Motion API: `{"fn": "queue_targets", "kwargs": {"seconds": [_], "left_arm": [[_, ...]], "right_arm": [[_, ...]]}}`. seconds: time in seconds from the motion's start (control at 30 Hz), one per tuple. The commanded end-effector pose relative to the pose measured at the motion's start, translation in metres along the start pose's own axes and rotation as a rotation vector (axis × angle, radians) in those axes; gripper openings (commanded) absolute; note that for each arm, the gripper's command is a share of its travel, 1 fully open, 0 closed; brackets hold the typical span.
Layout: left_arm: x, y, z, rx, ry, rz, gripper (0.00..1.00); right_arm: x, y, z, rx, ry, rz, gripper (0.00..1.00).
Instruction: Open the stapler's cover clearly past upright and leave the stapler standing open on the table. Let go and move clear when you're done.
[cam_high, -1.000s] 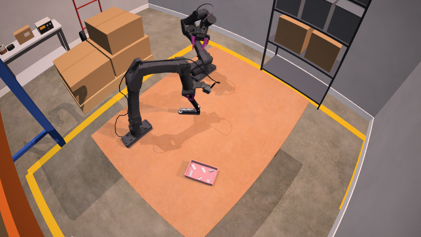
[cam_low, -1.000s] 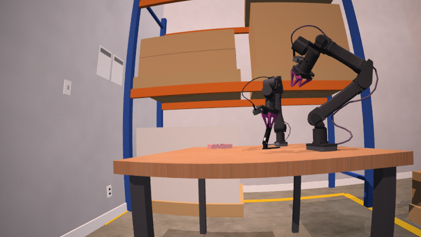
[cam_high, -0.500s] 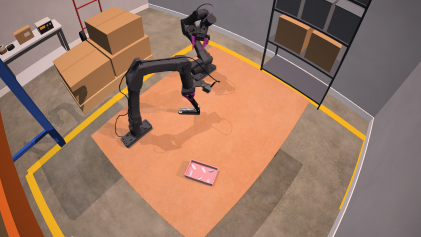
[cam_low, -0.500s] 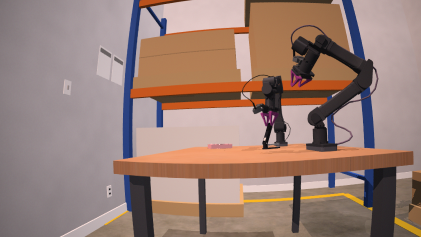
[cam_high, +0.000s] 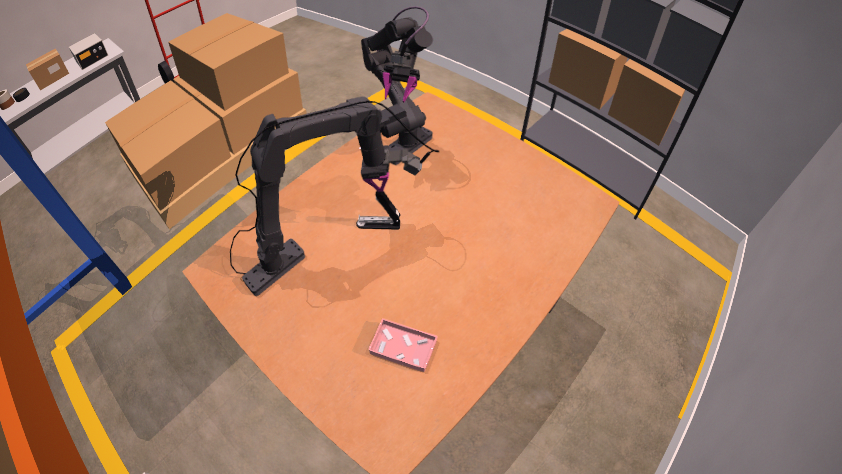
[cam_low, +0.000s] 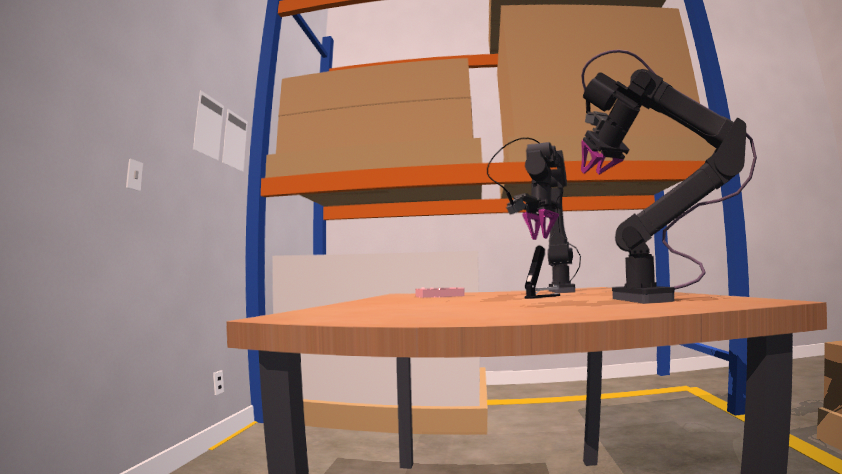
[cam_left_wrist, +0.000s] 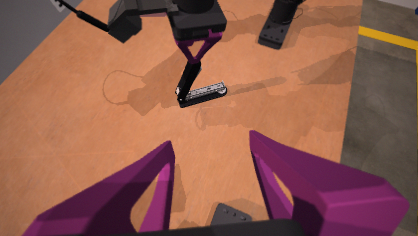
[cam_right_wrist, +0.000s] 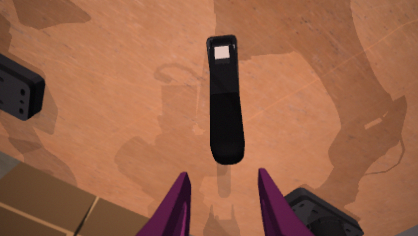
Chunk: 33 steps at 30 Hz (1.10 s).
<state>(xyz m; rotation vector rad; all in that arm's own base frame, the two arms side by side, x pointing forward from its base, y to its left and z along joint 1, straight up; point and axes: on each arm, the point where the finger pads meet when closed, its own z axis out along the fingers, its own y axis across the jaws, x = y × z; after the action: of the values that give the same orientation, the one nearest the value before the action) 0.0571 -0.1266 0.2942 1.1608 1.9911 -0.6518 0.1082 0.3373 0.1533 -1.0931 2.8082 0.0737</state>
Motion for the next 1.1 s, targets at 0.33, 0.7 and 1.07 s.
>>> {"fn": "queue_targets", "kwargs": {"seconds": [0.33,0.7,1.07], "left_arm": [[-0.005,-0.008,-0.007,0.012,-0.021,0.013,0.55],[-0.005,-0.008,-0.007,0.012,-0.021,0.013,0.55],[-0.005,-0.008,-0.007,0.012,-0.021,0.013,0.55]], "right_arm": [[0.001,-0.005,-0.034,-0.003,-0.044,-0.051,0.46],[-0.034,0.050,-0.043,-0.050,-0.445,-0.249,0.46],[-0.037,0.081,-0.015,-0.018,-0.714,-0.295,0.46]]}}
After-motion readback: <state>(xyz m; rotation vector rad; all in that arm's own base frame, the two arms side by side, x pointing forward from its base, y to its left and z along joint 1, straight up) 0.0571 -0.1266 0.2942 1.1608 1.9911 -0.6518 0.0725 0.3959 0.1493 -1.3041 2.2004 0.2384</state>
